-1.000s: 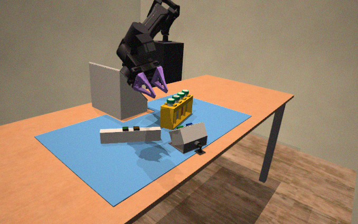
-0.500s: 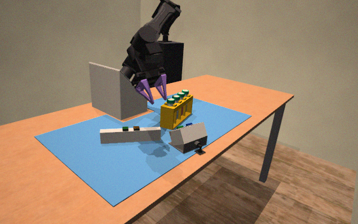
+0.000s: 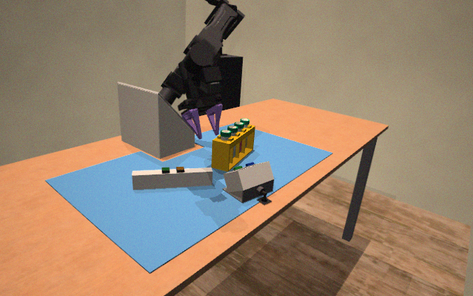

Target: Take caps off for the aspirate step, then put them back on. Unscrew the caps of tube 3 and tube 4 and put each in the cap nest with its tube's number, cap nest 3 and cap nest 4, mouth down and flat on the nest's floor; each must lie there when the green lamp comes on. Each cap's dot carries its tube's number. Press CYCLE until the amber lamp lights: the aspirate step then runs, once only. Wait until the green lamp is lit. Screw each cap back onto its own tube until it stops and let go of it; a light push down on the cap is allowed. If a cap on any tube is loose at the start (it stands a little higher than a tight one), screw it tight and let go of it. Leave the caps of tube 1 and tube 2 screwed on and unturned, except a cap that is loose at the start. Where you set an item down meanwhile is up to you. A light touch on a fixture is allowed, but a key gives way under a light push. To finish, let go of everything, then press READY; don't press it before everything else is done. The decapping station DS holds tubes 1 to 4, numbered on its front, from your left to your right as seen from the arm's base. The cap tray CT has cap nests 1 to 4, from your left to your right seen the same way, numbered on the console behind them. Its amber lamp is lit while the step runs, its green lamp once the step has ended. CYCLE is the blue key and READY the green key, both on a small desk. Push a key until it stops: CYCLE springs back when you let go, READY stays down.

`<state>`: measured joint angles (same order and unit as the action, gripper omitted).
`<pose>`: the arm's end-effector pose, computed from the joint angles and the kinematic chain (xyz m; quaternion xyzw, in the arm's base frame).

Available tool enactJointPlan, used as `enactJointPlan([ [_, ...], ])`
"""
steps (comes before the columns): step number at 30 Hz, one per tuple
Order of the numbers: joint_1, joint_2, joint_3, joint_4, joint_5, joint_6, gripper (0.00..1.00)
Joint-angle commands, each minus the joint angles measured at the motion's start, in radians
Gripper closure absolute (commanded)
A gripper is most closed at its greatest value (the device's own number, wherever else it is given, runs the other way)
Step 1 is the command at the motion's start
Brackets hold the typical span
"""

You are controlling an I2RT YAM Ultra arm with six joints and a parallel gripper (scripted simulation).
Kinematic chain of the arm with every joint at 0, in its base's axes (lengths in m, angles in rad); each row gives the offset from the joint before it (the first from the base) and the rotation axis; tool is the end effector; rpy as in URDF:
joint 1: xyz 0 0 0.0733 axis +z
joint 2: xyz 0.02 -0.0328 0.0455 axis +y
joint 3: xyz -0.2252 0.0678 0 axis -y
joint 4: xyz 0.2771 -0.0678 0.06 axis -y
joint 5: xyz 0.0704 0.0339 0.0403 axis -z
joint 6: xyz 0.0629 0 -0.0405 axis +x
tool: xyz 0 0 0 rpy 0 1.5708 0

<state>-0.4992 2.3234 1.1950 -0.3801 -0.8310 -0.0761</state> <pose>0.3332 -0.1275 -0.0542 0.1797 0.8967 0.3788 0.1418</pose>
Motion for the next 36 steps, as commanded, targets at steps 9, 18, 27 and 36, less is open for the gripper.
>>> enactJointPlan([
  [9, 0.014, -0.066, 0.005, -0.240, 0.056, -0.111, 0.51],
  [18, 0.044, -0.106, 0.025, -0.463, 0.107, -0.207, 0.51],
  [27, 0.062, -0.156, 0.006, -0.582, 0.135, -0.259, 0.51],
  [36, 0.085, -0.201, 0.007, -0.753, 0.175, -0.333, 0.51],
])
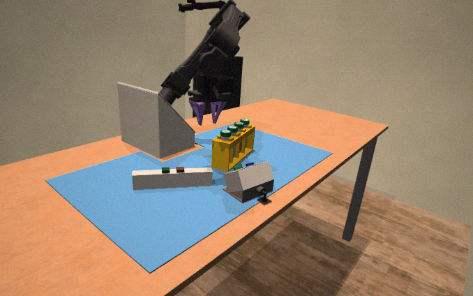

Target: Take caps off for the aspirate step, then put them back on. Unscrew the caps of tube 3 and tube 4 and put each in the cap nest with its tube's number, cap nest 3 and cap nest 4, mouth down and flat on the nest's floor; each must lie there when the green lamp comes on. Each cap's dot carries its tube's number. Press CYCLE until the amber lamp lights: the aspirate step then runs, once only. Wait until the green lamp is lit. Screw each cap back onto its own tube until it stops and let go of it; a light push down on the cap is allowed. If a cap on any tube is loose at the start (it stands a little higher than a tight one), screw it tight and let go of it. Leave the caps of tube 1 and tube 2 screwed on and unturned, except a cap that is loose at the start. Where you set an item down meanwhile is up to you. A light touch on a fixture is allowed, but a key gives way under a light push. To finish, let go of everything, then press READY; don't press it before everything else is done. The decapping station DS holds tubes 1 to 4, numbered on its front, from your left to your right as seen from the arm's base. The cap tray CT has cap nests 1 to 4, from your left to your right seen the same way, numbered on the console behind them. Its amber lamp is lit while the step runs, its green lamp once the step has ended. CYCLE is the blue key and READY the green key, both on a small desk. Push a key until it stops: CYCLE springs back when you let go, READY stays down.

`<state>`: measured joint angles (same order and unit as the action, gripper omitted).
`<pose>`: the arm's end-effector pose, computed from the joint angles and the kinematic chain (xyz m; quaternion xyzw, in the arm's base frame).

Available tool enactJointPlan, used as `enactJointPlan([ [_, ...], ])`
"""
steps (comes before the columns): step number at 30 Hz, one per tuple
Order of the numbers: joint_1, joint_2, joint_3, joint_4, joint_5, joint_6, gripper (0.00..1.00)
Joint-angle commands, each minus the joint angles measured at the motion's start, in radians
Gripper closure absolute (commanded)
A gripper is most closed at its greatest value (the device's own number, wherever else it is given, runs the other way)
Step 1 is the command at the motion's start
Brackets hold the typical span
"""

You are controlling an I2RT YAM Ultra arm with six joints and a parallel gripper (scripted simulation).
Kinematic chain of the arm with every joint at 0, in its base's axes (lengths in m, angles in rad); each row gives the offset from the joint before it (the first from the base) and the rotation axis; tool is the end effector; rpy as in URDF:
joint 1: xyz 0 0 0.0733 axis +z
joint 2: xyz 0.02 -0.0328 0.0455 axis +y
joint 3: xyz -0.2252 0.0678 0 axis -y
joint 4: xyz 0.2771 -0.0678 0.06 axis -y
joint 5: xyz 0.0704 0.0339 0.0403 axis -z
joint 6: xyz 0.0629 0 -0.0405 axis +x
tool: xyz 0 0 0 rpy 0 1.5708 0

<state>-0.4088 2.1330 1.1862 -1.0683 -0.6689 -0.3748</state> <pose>0.2903 -0.0821 0.0115 -0.0880 -0.9200 -0.3754 0.0701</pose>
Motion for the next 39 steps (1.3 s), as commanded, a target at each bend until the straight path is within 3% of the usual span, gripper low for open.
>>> enactJointPlan([
  [1, -0.005, -0.010, 0.015, -0.065, 0.013, -0.034, 0.51],
  [14, -0.005, -0.010, 0.016, -0.065, 0.013, -0.034, 0.51],
  [18, 0.067, -0.094, 0.002, -0.084, -0.020, 0.382, 0.51],
  [21, 0.067, -0.094, 0.002, -0.084, -0.020, 0.381, 0.51],
  [23, 0.104, -0.133, 0.001, -0.094, -0.035, 0.593, 0.51],
  [30, 0.161, -0.187, 0.008, -0.110, -0.057, 0.912, 0.51],
  [35, 0.218, -0.236, 0.023, -0.125, -0.076, 1.235, 0.51],
  [38, 0.218, -0.236, 0.023, -0.125, -0.076, 1.234, 0.51],
  [39, 0.227, -0.243, 0.026, -0.127, -0.079, 1.329, 0.51],
])
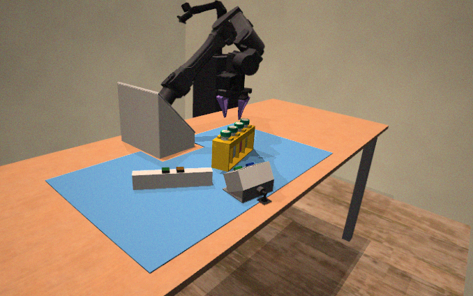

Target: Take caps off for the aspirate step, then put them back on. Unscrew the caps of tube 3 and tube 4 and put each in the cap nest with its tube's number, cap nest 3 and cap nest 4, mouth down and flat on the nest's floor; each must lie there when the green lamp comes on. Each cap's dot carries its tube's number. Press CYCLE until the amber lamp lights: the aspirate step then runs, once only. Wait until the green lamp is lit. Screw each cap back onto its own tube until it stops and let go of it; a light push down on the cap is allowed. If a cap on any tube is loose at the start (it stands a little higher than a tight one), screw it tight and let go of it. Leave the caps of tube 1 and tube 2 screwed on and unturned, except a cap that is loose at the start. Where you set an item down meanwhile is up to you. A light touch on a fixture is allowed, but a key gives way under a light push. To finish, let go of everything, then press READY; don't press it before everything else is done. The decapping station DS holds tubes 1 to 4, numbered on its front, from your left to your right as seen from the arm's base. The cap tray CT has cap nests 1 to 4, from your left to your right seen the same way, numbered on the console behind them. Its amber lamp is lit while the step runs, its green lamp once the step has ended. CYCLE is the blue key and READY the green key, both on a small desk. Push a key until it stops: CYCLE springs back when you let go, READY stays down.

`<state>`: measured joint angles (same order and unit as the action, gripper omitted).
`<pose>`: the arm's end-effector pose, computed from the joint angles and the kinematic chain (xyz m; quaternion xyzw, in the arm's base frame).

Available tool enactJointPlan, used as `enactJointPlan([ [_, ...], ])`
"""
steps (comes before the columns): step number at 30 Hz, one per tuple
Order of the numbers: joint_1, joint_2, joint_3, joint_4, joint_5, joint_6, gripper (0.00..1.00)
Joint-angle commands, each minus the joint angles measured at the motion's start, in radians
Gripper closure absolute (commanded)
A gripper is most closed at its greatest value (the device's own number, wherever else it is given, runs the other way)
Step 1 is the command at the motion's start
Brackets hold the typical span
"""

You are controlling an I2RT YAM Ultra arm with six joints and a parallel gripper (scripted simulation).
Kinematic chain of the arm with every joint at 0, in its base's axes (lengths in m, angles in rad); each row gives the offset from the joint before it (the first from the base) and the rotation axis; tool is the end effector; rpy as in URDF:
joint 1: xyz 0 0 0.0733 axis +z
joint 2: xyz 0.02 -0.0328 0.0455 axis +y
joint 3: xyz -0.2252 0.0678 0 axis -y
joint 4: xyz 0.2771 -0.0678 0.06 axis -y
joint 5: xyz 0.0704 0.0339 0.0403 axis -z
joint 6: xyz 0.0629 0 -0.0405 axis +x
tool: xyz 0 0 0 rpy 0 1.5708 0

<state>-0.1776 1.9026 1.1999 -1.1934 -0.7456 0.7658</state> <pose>0.3091 -0.0110 0.0880 -0.4701 -0.7919 -0.3003 0.2485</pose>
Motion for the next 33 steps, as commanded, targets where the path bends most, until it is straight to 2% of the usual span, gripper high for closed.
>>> enactJointPlan([
  [1, -0.005, -0.012, 0.012, -0.002, -0.002, 0.272, 0.51],
  [4, -0.005, -0.012, 0.013, -0.002, -0.002, 0.436, 0.51],
  [5, -0.004, -0.012, 0.012, -0.002, -0.002, 0.438, 0.51],
  [6, -0.005, -0.012, 0.012, -0.002, -0.002, 0.522, 0.51],
  [7, -0.004, -0.012, 0.012, -0.002, -0.002, 0.522, 0.51],
  [9, -0.004, -0.012, 0.012, -0.002, -0.002, 0.671, 0.51],
  [10, -0.004, -0.012, 0.012, -0.002, -0.002, 0.688, 0.51],
  [11, -0.005, -0.012, 0.012, -0.002, -0.002, 0.770, 0.51],
  [12, -0.004, -0.012, 0.013, -0.002, -0.002, 0.772, 0.51],
  [13, -0.005, -0.012, 0.013, -0.003, -0.002, 0.850, 0.51],
  [20, -0.005, -0.011, 0.016, -0.005, -0.002, 0.850, 0.51],
  [31, 0.069, -0.009, -0.079, 0.160, -0.022, 0.948, 0.51],
  [33, 0.069, -0.009, -0.079, 0.160, -0.022, 0.948, 0.51],
])
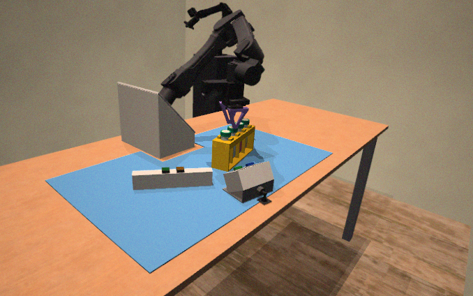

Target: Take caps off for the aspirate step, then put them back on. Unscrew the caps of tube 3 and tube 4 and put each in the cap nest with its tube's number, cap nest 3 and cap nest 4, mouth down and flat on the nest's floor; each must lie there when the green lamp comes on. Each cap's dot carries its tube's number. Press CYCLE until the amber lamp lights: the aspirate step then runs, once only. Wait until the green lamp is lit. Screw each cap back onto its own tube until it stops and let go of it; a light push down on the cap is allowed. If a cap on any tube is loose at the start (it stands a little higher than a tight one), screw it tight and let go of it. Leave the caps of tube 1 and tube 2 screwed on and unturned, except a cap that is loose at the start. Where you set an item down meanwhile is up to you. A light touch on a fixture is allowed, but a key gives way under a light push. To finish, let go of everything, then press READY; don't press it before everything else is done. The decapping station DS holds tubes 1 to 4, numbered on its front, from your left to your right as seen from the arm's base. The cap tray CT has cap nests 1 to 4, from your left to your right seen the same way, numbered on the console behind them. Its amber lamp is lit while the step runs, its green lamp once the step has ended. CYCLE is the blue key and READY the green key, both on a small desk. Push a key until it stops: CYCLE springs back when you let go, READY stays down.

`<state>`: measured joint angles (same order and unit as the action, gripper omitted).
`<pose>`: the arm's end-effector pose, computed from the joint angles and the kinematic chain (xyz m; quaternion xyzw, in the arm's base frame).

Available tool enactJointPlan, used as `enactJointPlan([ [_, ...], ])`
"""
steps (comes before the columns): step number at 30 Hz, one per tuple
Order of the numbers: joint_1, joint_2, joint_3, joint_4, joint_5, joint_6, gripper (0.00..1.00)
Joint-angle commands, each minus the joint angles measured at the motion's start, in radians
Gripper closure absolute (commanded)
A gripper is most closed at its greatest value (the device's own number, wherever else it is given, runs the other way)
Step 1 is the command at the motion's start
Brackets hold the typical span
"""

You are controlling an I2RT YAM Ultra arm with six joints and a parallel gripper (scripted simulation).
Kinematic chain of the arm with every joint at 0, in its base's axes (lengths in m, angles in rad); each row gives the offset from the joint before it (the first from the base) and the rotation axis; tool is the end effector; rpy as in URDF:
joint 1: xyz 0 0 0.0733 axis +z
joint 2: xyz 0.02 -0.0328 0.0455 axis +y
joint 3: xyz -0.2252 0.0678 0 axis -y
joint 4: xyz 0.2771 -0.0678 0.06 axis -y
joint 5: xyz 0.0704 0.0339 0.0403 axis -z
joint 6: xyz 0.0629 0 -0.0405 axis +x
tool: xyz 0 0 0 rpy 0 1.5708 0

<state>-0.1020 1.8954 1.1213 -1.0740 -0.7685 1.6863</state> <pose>0.3031 0.0140 0.0703 -0.7483 -0.5346 -0.1695 0.3543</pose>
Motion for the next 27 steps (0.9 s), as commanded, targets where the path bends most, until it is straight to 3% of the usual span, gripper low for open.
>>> enactJointPlan([
  [1, -0.001, -0.001, -0.007, 0.053, 0.000, 0.035, 0.51],
  [27, 0.015, 0.002, -0.028, 0.092, -0.004, 0.057, 0.51],
])
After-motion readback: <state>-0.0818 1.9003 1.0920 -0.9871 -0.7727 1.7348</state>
